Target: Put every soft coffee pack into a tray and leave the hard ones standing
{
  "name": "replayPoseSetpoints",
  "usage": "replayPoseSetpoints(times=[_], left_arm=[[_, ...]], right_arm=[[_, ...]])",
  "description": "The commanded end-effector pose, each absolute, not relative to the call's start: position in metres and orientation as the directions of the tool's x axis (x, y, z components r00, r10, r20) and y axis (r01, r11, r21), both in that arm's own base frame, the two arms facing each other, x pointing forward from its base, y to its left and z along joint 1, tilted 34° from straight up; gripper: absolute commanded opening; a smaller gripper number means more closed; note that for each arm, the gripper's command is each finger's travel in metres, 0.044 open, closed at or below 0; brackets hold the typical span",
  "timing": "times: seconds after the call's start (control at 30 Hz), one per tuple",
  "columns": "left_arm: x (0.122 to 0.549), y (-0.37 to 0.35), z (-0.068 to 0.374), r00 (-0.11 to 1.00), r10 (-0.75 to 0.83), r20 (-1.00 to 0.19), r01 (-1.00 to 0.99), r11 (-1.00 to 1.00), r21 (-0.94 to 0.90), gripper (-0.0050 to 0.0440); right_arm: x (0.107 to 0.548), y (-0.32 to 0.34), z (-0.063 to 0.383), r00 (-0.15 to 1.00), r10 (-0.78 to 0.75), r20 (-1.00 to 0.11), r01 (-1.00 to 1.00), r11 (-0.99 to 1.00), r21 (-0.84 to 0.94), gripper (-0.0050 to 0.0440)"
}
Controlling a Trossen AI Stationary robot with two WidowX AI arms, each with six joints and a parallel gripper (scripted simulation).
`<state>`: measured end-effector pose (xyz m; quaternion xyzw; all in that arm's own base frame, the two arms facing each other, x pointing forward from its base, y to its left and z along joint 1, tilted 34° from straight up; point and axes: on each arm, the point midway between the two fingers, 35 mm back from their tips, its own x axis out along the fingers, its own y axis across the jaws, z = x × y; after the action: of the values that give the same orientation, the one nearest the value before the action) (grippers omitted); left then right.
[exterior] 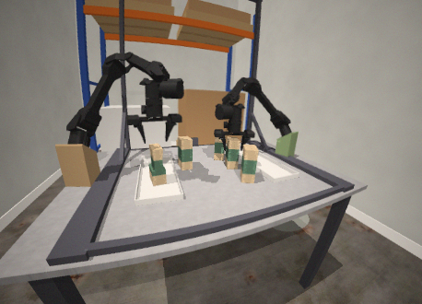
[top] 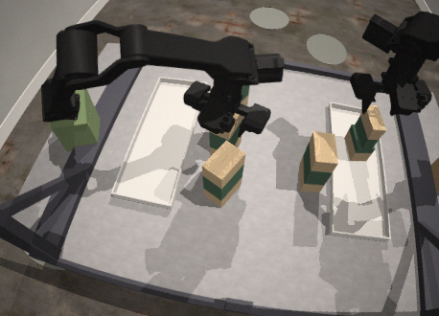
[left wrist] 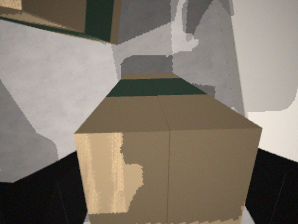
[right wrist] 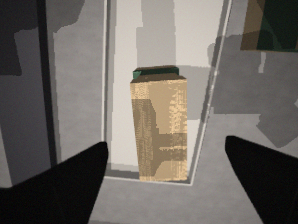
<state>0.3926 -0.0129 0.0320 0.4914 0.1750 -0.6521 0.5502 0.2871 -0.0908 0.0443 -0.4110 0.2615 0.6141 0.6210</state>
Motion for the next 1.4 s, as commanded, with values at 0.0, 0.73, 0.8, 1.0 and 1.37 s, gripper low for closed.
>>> replayPoseSetpoints(times=[0.0,0.73,0.8,1.0,1.37], left_arm=[[0.396,0.003,0.064,0.125,-0.542,-0.831,0.877,-0.331,0.348,0.0375],[0.333,0.034,0.09,0.122,-0.541,-0.832,0.878,-0.332,0.344,0.0375],[0.317,0.035,0.087,0.121,-0.541,-0.833,0.879,-0.332,0.343,0.0375],[0.284,0.038,0.08,0.12,-0.54,-0.833,0.879,-0.332,0.342,0.0375],[0.227,0.044,0.069,0.117,-0.54,-0.833,0.88,-0.333,0.339,0.0375]], right_arm=[[0.289,-0.093,0.048,0.12,0.538,-0.835,-0.974,-0.098,-0.203,0.0368],[0.289,-0.093,0.048,0.12,0.538,-0.835,-0.974,-0.098,-0.203,0.0368],[0.289,-0.093,0.048,0.12,0.538,-0.835,-0.974,-0.098,-0.203,0.0368],[0.289,-0.093,0.048,0.12,0.538,-0.835,-0.974,-0.098,-0.203,0.0368],[0.289,-0.093,0.048,0.12,0.538,-0.835,-0.974,-0.098,-0.203,0.0368]])
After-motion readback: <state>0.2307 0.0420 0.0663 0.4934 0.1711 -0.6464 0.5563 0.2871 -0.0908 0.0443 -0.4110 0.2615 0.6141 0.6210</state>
